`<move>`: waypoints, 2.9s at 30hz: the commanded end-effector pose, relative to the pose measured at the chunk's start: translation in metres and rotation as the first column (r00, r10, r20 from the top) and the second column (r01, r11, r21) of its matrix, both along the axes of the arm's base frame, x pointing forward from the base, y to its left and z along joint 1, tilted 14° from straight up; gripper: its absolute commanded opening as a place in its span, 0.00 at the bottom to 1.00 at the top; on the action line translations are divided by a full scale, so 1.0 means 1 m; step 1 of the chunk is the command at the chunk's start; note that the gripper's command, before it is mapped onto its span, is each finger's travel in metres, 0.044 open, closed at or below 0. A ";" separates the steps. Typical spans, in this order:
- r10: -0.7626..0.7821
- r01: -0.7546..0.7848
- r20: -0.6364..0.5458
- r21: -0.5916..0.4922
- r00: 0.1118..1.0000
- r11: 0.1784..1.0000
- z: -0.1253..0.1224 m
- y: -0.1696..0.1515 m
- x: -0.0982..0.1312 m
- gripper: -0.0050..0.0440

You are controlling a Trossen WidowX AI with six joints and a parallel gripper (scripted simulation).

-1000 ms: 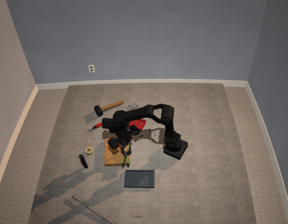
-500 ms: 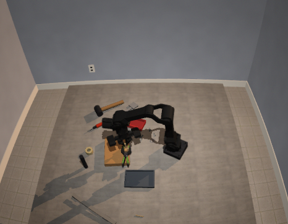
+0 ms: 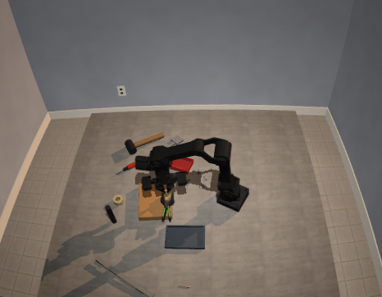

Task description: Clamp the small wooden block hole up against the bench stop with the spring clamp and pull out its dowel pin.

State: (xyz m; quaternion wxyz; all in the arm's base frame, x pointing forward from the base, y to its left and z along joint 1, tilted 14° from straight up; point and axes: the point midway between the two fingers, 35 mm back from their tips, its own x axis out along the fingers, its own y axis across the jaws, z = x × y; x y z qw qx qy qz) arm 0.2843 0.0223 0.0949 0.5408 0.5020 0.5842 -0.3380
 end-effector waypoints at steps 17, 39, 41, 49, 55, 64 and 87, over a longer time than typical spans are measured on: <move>-0.012 0.012 0.002 0.000 1.000 1.000 0.004 -0.001 0.000 0.10; -0.012 0.012 0.002 0.000 1.000 1.000 0.007 -0.001 0.000 0.10; -0.012 0.012 0.002 0.000 1.000 1.000 0.007 -0.001 0.000 0.10; -0.012 0.012 0.002 0.000 1.000 1.000 0.008 -0.002 0.000 0.10; -0.012 0.012 0.002 0.000 1.000 1.000 0.009 -0.002 0.000 0.10; -0.012 0.012 0.002 0.000 1.000 1.000 0.009 -0.002 0.000 0.10; -0.018 0.018 -0.001 -0.003 1.000 1.000 0.008 -0.017 0.003 0.10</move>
